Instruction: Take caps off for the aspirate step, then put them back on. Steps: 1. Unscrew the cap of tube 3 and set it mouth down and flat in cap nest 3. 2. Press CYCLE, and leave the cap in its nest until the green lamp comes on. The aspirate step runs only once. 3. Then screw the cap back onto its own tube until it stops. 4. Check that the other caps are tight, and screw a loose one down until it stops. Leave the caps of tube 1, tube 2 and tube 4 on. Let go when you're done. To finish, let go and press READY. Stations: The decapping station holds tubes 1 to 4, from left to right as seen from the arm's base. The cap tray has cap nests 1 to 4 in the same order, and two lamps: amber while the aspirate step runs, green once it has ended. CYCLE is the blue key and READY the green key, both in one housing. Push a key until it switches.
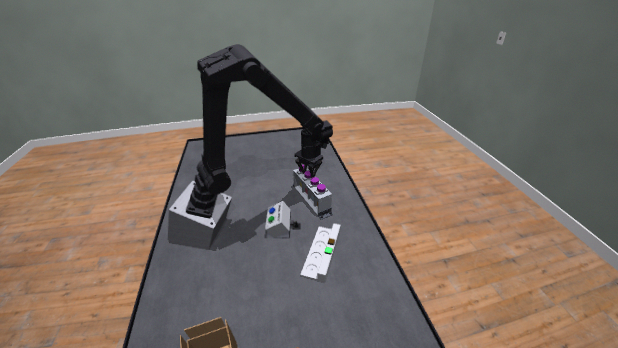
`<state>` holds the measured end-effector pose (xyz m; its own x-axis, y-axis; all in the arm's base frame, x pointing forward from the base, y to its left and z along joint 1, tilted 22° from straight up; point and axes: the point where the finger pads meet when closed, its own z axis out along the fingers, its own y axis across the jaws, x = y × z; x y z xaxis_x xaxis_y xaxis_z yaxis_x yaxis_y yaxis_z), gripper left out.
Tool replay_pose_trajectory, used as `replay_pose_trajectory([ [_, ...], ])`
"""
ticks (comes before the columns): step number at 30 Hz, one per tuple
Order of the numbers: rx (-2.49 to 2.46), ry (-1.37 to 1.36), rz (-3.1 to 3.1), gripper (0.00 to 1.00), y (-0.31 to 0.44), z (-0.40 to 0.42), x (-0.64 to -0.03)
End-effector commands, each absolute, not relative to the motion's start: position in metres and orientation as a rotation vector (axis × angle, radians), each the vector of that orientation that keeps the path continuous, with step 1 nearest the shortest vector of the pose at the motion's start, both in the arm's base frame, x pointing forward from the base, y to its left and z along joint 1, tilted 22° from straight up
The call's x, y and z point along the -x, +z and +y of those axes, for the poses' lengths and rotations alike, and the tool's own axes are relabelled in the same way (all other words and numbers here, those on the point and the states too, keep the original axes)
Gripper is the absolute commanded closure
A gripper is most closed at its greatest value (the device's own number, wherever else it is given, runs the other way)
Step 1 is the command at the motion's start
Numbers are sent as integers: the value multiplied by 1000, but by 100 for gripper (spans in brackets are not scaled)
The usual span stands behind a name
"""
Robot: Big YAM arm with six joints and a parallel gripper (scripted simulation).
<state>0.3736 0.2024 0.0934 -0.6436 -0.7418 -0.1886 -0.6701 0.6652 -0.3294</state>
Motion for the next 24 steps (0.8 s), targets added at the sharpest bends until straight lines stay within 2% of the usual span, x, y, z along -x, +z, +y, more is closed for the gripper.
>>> replay_pose_trajectory([
  [1,1097,-323,2562,51,97,201,-387],
  [24,1098,-323,2563,51,94,196,-379],
])
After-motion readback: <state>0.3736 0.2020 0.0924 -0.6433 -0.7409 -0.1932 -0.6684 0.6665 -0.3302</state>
